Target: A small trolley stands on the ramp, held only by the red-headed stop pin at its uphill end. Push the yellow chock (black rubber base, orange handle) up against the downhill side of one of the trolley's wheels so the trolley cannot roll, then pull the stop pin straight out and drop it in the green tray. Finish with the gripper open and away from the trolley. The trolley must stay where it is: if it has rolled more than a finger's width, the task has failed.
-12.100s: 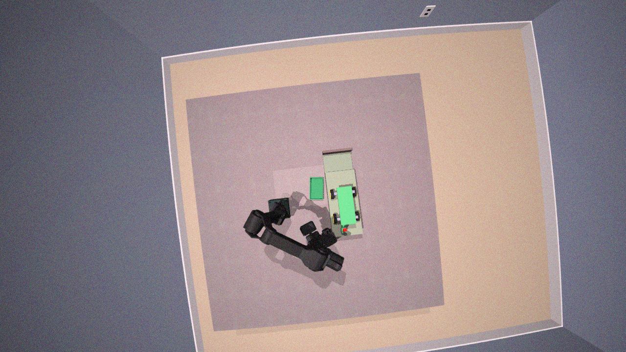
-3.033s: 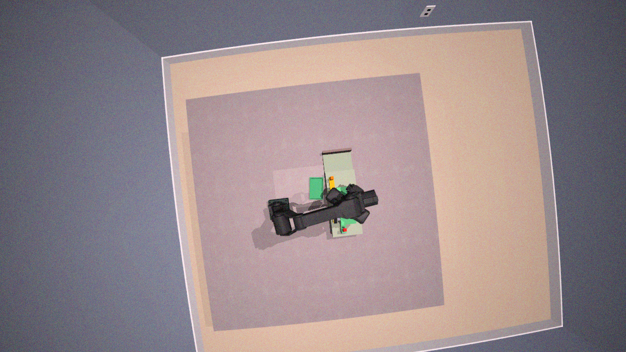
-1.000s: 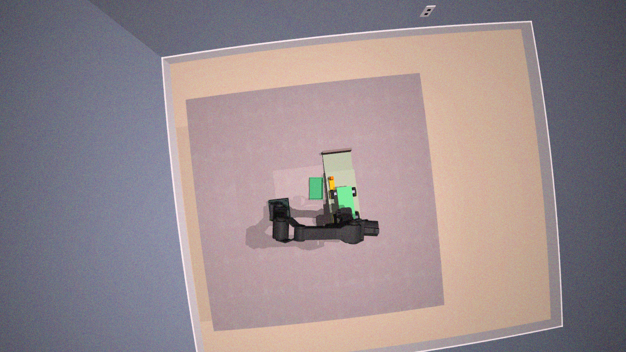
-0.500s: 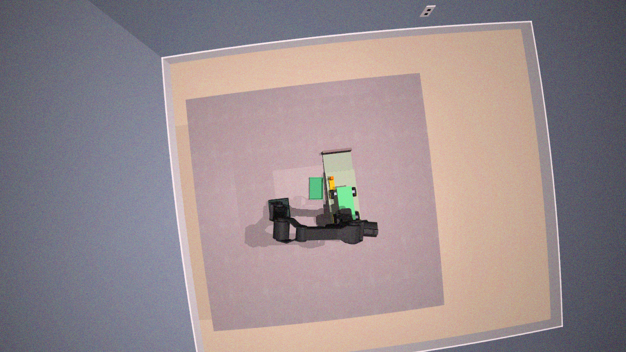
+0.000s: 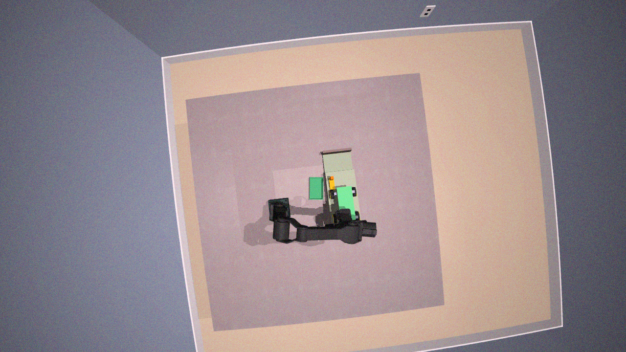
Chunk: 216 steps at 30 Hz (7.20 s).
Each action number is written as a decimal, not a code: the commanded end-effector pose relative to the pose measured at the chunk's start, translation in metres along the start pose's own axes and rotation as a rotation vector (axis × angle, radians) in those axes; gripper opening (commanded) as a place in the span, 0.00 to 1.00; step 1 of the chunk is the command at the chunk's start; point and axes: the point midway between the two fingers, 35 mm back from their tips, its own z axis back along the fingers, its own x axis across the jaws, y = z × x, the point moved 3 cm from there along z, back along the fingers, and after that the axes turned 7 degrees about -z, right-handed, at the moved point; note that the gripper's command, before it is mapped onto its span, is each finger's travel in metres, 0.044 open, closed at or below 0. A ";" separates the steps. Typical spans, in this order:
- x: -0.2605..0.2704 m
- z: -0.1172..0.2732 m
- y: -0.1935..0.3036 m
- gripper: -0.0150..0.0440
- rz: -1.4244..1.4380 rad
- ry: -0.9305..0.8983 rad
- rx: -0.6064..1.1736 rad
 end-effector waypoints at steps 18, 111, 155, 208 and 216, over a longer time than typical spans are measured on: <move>0.001 0.006 0.001 0.25 0.005 -0.004 -0.001; -0.003 0.040 0.038 0.25 0.005 -0.004 0.000; 0.081 0.043 0.004 0.25 0.007 -0.010 -0.002; 0.111 0.064 -0.186 0.25 0.007 -0.013 -0.017; 0.111 0.064 -0.184 0.25 0.132 -0.009 -0.045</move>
